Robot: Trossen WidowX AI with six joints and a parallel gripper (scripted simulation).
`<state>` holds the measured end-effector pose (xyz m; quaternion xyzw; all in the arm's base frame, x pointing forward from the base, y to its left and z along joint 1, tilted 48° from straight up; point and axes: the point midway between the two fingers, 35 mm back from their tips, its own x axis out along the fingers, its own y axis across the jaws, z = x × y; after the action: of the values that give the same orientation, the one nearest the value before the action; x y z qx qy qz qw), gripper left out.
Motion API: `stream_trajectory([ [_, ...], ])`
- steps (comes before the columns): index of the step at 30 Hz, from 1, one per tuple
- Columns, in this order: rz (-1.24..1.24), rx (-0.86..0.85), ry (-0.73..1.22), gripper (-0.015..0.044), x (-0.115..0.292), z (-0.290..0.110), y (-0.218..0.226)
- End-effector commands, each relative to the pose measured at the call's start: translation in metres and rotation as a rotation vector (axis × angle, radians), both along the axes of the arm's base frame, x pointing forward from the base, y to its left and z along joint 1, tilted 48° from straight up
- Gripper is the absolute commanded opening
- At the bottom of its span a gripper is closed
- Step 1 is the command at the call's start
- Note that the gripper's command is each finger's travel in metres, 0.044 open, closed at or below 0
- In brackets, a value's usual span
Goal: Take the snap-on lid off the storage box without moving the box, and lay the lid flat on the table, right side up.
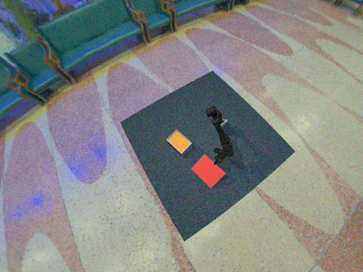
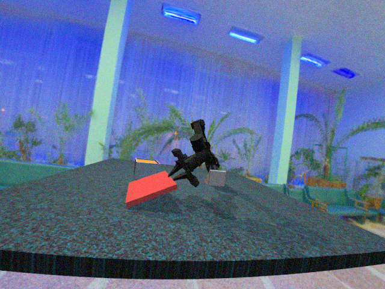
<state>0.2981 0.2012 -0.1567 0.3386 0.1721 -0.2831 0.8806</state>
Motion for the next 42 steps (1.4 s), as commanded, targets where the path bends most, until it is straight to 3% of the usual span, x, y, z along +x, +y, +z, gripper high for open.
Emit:
stream_trajectory([
  [1,-0.007,-0.019,0.021,0.0,-0.002,-0.008,-0.011],
  [11,-0.007,-0.02,0.021,0.0,-0.002,-0.013,-0.017],
  [21,-0.007,-0.019,0.021,0.0263,0.001,-0.006,-0.007],
  [23,-0.007,-0.019,0.021,0.0275,0.001,-0.006,-0.007],
  [29,-0.007,-0.019,0.021,0.0433,-0.01,-0.005,-0.008],
  [42,-0.007,-0.018,0.023,0.044,-0.036,-0.003,-0.01],
])
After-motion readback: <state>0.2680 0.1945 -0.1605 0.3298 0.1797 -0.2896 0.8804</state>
